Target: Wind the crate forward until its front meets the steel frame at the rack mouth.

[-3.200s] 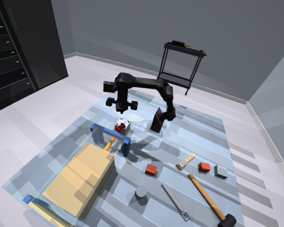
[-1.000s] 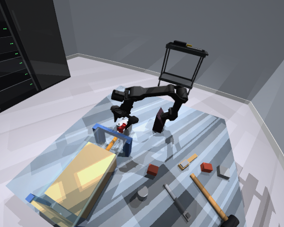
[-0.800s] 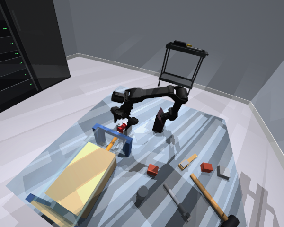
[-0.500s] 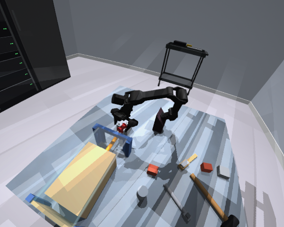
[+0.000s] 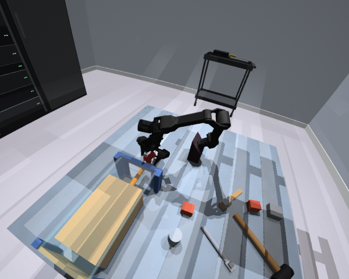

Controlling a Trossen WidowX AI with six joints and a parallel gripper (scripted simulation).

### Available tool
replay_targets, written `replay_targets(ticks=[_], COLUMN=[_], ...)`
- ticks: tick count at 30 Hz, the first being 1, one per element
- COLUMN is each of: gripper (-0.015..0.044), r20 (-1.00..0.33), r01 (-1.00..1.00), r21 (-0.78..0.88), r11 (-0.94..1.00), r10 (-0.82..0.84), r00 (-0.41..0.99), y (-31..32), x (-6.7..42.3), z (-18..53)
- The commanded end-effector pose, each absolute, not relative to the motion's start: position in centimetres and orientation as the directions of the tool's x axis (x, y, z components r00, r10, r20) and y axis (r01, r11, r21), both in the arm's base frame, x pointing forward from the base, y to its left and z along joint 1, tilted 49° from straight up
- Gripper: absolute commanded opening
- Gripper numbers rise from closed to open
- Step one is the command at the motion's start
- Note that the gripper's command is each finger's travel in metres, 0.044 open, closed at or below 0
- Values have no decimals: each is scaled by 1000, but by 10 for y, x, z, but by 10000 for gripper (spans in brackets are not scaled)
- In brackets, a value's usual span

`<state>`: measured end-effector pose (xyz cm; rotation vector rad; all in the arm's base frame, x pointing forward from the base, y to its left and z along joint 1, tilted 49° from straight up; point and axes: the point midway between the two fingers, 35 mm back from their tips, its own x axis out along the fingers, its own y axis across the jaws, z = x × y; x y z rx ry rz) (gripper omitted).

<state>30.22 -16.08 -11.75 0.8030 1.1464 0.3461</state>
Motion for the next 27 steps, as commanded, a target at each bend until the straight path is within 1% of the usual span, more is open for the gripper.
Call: replay_targets(ticks=[1, 16, 19, 20, 27], gripper=[440, 46, 26, 0, 0], r20=[-668, -672, -672, -672, -668], r01=[153, 148, 148, 148, 153], r21=[724, 719, 719, 719, 724], r11=[672, 679, 679, 679, 672], r10=[629, 624, 624, 624, 629], r00=[397, 399, 399, 399, 397], y=[-157, -160, -160, -160, -158], x=[301, 302, 302, 302, 301], z=[-120, -118, -118, -118, -120])
